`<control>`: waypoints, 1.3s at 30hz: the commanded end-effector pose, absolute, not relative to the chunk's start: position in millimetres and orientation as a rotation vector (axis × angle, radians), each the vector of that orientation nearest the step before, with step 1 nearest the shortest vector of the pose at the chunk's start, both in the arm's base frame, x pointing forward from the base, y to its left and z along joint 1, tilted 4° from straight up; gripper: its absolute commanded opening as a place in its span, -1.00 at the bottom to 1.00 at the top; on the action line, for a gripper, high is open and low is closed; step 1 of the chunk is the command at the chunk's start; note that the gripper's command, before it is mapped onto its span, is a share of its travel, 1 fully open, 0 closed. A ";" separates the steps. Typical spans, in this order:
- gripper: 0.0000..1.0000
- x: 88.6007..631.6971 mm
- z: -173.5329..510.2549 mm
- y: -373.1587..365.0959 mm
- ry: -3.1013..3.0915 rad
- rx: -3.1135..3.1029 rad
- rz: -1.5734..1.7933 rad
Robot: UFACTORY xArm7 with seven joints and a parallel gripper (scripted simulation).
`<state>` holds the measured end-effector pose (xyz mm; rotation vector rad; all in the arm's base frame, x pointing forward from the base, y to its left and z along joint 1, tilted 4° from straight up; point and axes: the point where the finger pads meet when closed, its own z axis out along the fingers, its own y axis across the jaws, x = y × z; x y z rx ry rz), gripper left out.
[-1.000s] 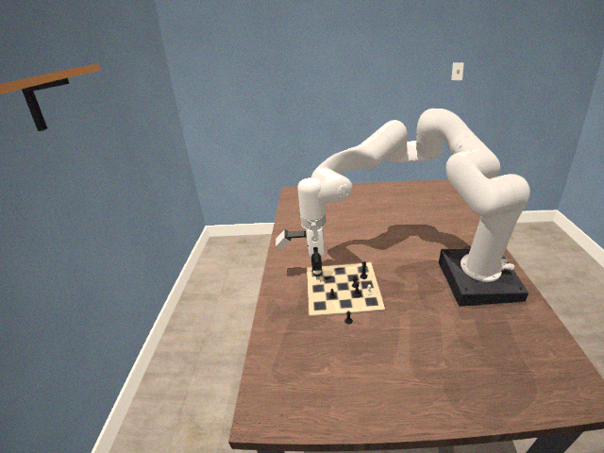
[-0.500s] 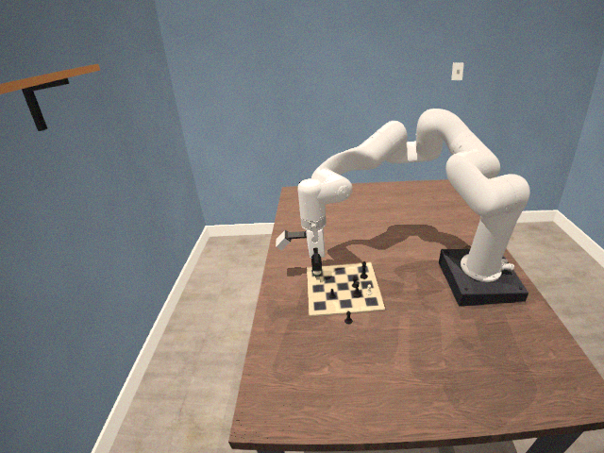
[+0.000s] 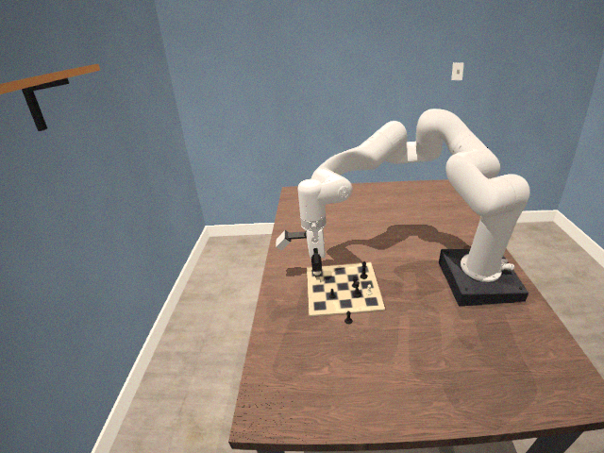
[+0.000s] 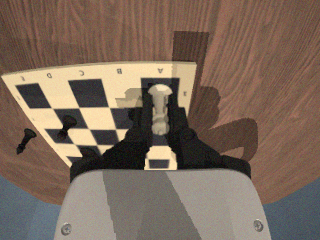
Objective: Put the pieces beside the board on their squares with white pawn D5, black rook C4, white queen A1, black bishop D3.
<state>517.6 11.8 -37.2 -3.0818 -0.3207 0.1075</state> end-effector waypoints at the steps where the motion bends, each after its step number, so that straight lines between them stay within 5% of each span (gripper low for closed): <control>1: -1.00 519.1 -35.2 12.1 -0.321 -3.082 0.101; 25: -1.00 519.1 -35.2 12.1 -0.321 -3.082 0.101; 29: -0.66 519.1 -35.2 12.1 -0.321 -3.082 0.101; 33: -0.66 519.1 -35.2 12.1 -0.321 -3.082 0.101; 34: -0.50 519.1 -35.2 12.1 -0.321 -3.082 0.101; 39: -0.33 519.1 -35.2 12.1 -0.321 -3.082 0.101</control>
